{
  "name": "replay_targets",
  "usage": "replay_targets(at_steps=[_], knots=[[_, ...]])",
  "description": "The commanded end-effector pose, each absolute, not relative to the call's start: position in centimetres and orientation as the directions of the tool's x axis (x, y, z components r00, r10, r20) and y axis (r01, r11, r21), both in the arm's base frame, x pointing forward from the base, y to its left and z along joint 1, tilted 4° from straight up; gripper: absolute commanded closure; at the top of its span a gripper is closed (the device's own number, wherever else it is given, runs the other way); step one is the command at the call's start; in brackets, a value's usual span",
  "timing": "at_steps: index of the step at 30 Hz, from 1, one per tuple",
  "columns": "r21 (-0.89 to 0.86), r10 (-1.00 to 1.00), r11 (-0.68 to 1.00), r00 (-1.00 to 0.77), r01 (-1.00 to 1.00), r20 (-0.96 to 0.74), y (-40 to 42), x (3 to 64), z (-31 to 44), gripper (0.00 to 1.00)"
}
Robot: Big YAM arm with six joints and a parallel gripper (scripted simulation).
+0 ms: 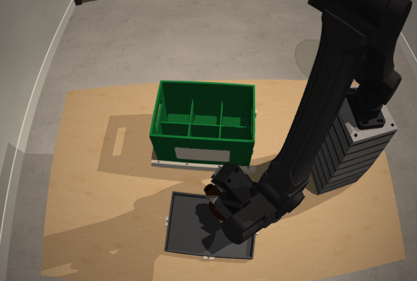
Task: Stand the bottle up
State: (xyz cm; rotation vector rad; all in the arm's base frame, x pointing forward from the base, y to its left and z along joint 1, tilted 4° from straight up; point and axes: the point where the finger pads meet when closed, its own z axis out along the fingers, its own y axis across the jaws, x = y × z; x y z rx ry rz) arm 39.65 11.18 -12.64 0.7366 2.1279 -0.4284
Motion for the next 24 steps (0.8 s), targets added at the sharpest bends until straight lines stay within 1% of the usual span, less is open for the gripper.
replay_targets(at_steps=[1, 24], knots=[[-0.044, 0.346, 0.776, -0.483, 0.630, -0.804, 11.43, 39.90, -12.62, 1.00], [-0.059, 0.318, 0.780, -0.476, 0.623, -0.820, 11.38, 39.45, -12.99, 1.00]])
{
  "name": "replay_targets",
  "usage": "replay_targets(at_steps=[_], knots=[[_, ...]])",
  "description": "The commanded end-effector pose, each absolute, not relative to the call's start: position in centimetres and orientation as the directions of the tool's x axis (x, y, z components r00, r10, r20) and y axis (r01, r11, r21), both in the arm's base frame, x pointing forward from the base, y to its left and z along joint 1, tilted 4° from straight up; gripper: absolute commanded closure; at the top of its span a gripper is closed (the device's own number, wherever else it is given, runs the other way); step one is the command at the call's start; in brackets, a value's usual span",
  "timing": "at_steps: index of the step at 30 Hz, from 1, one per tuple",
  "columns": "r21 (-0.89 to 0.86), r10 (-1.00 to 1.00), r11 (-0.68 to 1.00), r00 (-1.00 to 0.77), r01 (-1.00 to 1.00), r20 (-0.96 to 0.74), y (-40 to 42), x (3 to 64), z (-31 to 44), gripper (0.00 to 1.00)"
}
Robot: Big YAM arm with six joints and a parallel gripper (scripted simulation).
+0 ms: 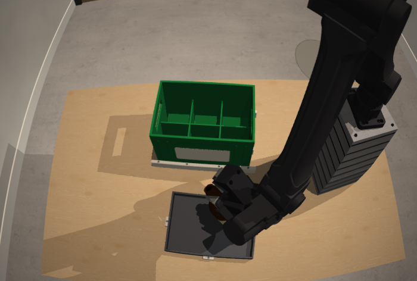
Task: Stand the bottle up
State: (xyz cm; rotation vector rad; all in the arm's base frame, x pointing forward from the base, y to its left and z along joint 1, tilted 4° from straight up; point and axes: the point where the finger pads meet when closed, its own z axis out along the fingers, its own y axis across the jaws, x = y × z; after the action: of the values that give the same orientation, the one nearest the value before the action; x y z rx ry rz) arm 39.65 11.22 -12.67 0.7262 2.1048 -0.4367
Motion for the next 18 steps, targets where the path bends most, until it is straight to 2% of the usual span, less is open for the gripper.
replay_targets(at_steps=[1, 18], knots=[[-0.058, 0.315, 0.780, -0.472, 0.623, -0.823, 11.39, 39.48, -12.98, 1.00], [-0.060, 0.258, 0.781, -0.408, 0.622, -0.876, 11.45, 39.38, -12.93, 1.00]])
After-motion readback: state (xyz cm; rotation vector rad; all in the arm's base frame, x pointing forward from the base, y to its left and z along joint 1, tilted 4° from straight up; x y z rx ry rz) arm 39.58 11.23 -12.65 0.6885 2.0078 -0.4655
